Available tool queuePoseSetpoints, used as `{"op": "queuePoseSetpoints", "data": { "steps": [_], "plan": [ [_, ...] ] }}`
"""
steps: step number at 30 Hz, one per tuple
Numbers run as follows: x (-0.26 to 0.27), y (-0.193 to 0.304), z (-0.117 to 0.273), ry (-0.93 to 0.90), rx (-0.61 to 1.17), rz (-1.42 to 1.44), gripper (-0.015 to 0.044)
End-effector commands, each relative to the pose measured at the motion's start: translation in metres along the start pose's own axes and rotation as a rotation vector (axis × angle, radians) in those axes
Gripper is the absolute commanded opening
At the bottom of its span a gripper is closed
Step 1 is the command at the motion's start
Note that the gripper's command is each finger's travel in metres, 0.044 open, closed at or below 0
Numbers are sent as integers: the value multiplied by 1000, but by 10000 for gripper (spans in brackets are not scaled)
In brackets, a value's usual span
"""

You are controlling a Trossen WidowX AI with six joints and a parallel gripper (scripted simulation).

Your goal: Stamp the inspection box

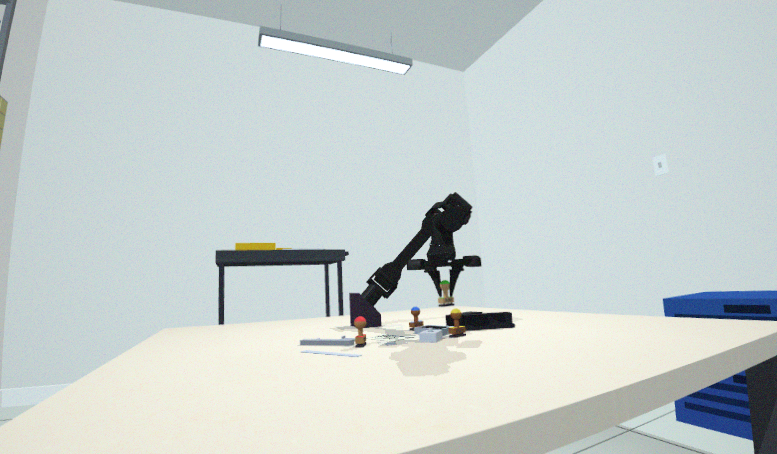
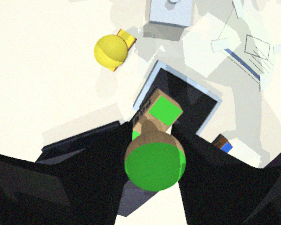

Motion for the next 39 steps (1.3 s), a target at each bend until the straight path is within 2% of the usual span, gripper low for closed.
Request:
{"op": "queuePoseSetpoints", "data": {
  "steps": [1,8,39],
  "plan": [
    [-18,2,2,-3,-8,5,0],
    [-40,5,0,-3,-6,5,0],
    [-39,4,-19,-3,-7,3,0]
  ]
}}
Point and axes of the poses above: the point midway between the two fingers, 35 mm back from their tips, its own z axis back along the fingers, its own x axis across the jaws, y = z × x, the point moved 6 cm from there along z, back along the fingers, and after that the axes turned 9 degrees about -z, right-handed, at the moved point
